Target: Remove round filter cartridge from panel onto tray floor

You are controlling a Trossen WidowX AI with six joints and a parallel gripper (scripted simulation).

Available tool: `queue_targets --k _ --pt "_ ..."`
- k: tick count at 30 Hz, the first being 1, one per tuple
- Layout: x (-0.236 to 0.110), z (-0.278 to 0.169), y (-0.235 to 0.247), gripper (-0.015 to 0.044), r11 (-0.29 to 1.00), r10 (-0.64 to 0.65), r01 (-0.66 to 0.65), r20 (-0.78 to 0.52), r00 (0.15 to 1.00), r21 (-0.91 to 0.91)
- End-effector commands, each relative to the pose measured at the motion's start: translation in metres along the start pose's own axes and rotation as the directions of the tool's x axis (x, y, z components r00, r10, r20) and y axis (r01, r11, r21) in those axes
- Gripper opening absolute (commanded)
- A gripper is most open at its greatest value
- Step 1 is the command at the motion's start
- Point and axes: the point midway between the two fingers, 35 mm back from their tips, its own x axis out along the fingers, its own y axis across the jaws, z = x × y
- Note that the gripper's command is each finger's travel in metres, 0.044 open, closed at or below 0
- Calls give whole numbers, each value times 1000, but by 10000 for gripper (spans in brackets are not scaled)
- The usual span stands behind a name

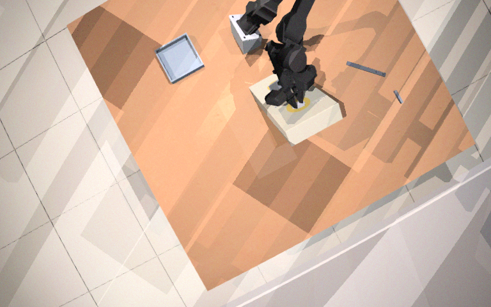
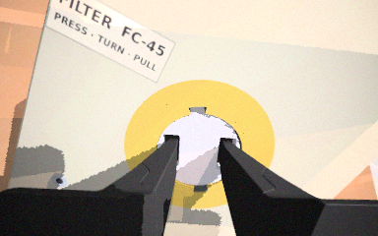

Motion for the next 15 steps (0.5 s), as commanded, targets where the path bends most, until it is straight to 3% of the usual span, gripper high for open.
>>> queue_targets --k 1,15 --pt "3 0 -1 117 1000 -6 6 -2 1000 3" --pt "4 0 0 104 1000 1 -1 2 1000 3"
